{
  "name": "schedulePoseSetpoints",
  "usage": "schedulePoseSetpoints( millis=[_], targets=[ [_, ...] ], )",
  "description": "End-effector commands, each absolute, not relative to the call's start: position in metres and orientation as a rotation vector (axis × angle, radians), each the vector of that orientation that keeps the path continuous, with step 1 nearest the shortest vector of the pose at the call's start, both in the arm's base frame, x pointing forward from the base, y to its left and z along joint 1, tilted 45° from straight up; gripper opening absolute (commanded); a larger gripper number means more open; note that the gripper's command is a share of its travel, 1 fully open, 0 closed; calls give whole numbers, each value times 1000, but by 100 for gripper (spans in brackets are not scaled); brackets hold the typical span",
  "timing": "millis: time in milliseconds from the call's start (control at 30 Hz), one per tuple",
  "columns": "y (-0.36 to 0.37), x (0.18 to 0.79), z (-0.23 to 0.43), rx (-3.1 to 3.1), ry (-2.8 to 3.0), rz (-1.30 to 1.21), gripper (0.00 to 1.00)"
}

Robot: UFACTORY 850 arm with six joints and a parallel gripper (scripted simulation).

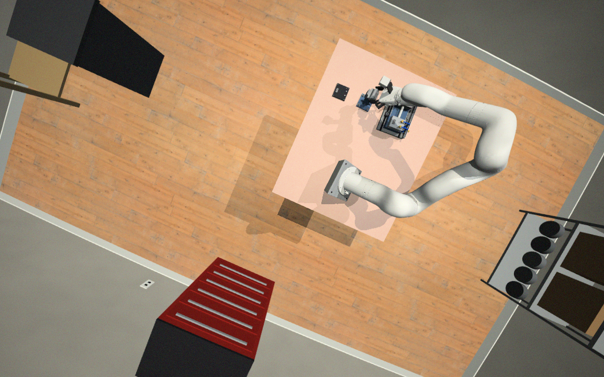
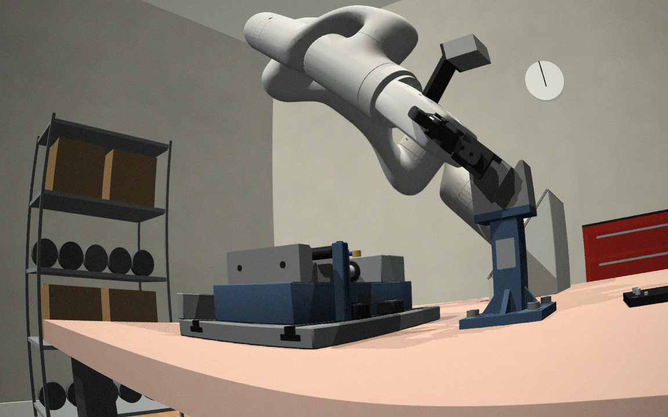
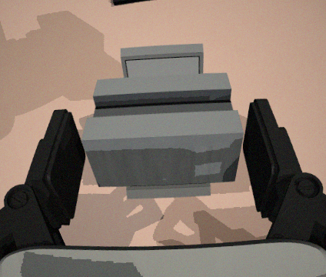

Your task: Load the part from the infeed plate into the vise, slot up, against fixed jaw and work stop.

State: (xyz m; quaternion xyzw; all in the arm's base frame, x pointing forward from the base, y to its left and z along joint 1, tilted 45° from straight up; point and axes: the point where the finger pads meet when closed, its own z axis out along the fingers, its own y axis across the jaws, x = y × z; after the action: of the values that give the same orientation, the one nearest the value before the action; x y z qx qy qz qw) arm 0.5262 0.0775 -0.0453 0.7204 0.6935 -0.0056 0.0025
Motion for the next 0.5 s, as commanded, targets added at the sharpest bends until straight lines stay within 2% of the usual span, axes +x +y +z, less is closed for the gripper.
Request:
schedulePoseSetpoints(
  millis=[0,467],
  targets=[
    [78,527,-45,2257,2174,-19,89],
    [78,527,-45,2250,2168,-34,89]
  ],
)
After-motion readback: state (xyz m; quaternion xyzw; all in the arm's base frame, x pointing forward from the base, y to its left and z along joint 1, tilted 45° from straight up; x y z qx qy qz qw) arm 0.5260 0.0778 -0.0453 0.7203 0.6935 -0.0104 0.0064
